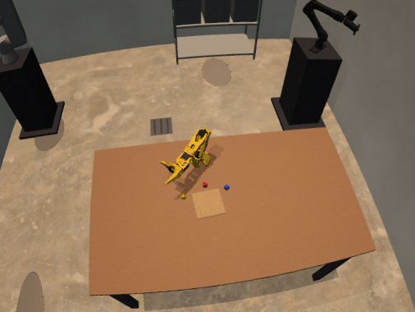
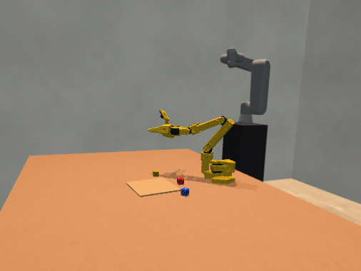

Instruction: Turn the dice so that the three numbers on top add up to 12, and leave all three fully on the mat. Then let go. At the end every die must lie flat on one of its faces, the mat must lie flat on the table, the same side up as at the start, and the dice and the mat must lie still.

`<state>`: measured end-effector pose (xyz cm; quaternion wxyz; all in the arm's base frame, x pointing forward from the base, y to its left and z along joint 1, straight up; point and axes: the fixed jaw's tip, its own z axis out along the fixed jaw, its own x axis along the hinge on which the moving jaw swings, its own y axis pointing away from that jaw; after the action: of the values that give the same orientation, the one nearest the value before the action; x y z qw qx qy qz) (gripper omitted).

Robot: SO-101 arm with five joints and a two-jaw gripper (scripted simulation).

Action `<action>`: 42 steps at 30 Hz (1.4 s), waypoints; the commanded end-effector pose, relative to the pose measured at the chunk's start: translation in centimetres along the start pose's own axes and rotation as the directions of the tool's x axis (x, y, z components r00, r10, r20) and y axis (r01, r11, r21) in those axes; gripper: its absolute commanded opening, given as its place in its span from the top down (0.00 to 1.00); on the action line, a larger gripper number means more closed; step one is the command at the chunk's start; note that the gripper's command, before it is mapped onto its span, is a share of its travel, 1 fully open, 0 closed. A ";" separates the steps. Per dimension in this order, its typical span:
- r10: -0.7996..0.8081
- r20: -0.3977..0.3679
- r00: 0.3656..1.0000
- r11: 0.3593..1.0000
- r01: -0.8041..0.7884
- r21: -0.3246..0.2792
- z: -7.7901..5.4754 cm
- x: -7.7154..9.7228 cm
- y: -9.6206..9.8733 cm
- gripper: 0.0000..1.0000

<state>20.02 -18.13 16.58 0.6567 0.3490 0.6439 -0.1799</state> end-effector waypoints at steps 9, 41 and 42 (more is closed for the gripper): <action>0.001 0.003 1.000 1.000 -0.001 -0.001 0.0 -0.1 0.0 0.00; -0.149 -0.439 0.886 0.989 0.137 -0.058 -1.5 7.1 1.1 0.34; -0.163 -0.474 0.865 0.987 0.148 -0.069 -1.8 7.7 1.2 0.37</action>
<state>20.17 -15.37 10.15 0.5014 0.3372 0.7841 -0.1417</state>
